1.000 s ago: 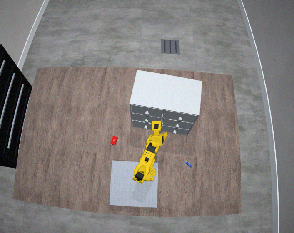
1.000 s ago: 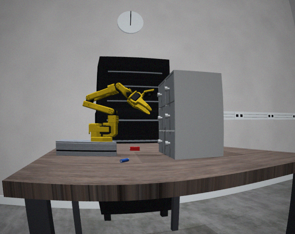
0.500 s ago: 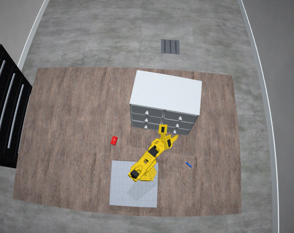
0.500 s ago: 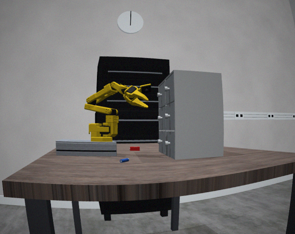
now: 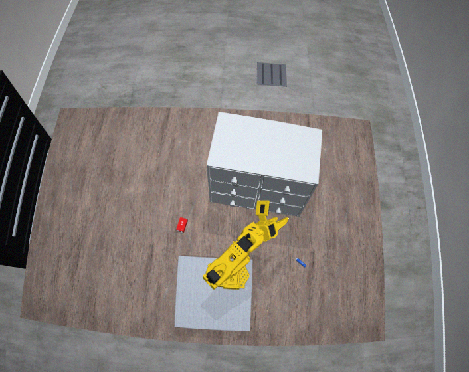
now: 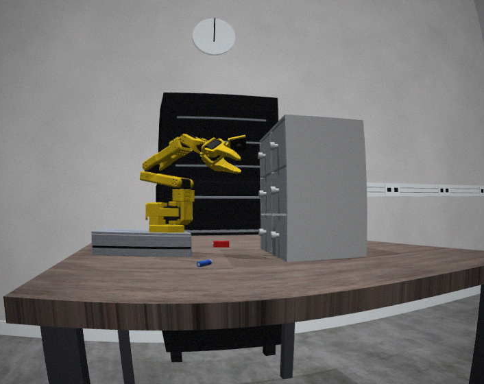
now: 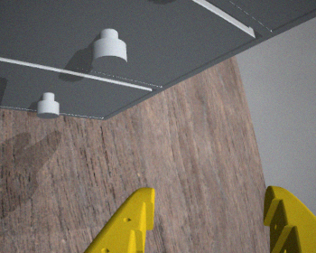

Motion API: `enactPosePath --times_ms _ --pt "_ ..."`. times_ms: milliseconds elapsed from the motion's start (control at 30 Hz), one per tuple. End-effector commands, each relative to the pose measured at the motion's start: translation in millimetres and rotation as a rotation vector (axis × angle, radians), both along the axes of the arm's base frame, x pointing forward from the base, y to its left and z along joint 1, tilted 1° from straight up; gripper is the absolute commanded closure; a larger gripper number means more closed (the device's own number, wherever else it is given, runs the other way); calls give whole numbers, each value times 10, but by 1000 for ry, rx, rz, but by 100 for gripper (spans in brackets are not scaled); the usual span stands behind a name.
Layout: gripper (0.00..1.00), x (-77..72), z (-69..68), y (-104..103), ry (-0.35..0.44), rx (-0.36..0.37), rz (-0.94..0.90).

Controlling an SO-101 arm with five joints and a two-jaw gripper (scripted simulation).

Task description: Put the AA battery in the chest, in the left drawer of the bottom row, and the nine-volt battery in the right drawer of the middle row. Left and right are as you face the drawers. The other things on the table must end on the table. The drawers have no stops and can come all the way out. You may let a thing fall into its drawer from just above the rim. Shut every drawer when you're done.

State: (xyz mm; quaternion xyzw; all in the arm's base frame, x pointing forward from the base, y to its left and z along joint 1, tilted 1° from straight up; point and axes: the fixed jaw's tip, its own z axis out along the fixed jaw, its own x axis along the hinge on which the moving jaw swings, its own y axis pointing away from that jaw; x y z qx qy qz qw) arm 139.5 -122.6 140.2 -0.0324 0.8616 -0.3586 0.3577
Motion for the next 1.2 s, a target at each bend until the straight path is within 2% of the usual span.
enactPosePath --times_ms 0,167,500,1167 --pt "79 -7 37 -18 -13 -19 -6" --pt "79 120 -60 -53 -14 -19 25" --pt "79 375 -351 -53 -15 -19 103" --pt "79 381 -360 -51 -15 -19 105"
